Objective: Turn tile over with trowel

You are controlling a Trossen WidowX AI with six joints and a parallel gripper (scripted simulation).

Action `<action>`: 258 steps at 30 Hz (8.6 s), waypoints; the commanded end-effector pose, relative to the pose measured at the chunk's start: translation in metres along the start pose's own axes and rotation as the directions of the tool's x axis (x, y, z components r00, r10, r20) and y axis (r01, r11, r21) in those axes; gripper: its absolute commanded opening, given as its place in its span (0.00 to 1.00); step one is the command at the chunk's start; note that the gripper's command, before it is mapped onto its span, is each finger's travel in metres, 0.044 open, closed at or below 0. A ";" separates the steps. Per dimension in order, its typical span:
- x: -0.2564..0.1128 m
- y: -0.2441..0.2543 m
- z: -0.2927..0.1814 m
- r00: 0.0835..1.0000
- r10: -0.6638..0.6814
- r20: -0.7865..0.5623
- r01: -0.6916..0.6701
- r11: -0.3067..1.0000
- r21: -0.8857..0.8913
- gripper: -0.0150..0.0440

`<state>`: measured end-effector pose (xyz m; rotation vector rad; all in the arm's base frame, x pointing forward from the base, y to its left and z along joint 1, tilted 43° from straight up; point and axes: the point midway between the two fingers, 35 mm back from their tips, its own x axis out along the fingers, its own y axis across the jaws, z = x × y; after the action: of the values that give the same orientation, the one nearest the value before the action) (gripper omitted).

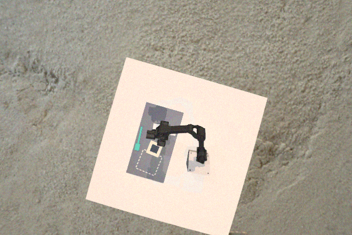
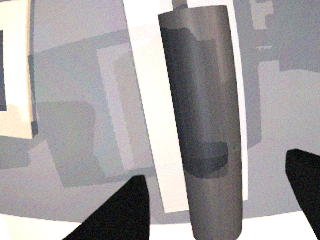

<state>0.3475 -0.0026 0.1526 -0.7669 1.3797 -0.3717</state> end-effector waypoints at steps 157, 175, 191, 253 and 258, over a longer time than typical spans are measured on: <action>0.026 0.003 -0.028 0.892 0.309 0.328 -0.409 0.248 0.878 0.76; 0.030 -0.001 -0.050 0.648 0.279 0.709 -0.762 0.250 0.597 0.76; 0.043 0.003 -0.034 0.648 0.280 0.709 -0.762 0.250 0.597 0.76; 0.019 0.017 -0.006 0.647 0.285 0.707 -0.763 0.250 0.597 0.25; 0.010 0.017 -0.007 0.646 0.286 0.708 -0.763 0.250 0.596 0.25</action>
<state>0.3392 -0.0010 0.1283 0.5436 0.7051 -0.2393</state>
